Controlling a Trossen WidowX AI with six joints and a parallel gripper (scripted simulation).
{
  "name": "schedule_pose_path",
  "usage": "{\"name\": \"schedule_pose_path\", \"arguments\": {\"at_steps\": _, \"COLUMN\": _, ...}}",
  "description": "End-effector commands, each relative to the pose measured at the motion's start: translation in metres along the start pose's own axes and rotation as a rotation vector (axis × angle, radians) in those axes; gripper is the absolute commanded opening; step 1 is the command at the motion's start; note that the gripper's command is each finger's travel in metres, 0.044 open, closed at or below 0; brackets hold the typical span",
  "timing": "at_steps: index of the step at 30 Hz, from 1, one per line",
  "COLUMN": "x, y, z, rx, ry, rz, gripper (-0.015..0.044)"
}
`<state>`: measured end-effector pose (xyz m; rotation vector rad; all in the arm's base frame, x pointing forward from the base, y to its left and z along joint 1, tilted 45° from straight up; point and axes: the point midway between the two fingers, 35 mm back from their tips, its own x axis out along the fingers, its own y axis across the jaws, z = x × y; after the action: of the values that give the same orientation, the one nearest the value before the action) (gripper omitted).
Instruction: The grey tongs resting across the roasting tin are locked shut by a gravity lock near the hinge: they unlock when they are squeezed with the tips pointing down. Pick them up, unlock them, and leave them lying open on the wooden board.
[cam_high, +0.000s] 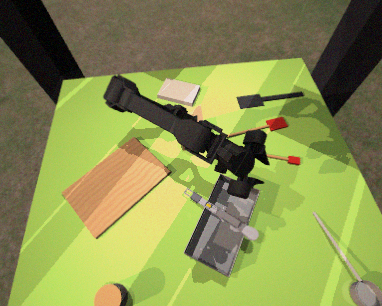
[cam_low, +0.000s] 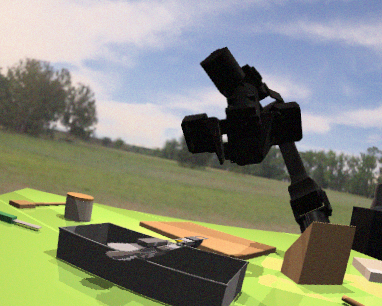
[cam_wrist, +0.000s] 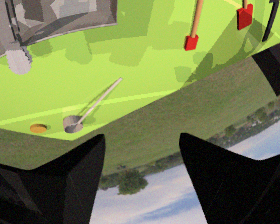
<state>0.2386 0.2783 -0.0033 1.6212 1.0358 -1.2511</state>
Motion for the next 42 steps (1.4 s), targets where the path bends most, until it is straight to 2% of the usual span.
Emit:
{"name": "schedule_pose_path", "arguments": {"at_steps": 1, "x": 0.027, "y": 0.048, "z": 0.064, "rx": 0.043, "ry": -0.387, "rz": 0.331, "gripper": 0.0260}}
{"name": "schedule_pose_path", "arguments": {"at_steps": 6, "x": 0.021, "y": 0.088, "z": 0.107, "rx": -0.034, "ry": -0.694, "rz": 0.679, "gripper": 0.0260}}
{"name": "schedule_pose_path", "arguments": {"at_steps": 9, "x": 0.014, "y": 0.104, "z": 0.116, "rx": -0.108, "ry": -0.804, "rz": 0.843, "gripper": 0.0260}}
{"name": "schedule_pose_path", "arguments": {"at_steps": 42, "x": 0.014, "y": 0.100, "z": 0.125, "rx": -0.108, "ry": -0.813, "rz": 0.846, "gripper": 0.0260}}
